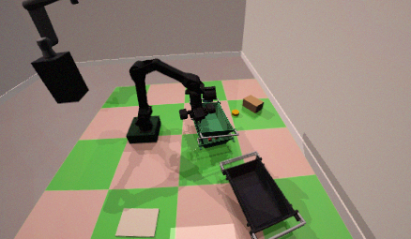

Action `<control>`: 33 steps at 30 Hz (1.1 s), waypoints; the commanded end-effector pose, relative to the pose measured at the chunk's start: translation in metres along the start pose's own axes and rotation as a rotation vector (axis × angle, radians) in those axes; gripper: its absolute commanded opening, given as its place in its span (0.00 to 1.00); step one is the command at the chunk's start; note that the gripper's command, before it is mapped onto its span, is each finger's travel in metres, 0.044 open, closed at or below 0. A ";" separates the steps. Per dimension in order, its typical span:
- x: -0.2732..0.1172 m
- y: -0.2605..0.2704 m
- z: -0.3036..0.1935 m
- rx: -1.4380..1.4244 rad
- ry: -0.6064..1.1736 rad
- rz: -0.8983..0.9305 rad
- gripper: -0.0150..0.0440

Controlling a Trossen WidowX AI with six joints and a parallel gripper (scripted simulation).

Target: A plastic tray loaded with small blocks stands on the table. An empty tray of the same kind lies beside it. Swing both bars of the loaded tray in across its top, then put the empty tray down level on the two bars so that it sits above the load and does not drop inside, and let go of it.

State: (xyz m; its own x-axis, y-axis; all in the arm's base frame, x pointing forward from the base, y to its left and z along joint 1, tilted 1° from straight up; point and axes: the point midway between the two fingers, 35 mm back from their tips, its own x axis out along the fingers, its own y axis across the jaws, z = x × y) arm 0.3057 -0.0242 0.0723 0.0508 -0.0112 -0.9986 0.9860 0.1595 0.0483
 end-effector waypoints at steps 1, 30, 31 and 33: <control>0.003 -0.002 0.000 -0.001 0.000 -0.007 0.25; 0.011 -0.007 0.000 -0.004 -0.001 -0.023 0.25; 0.011 -0.007 0.000 -0.004 -0.001 -0.023 0.25; 0.011 -0.007 0.000 -0.004 -0.001 -0.023 0.25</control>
State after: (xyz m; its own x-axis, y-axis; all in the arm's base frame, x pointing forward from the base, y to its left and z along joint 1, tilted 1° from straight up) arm 0.3056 -0.0245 0.0661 0.0600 -0.0097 -0.9982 0.9856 0.1589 0.0577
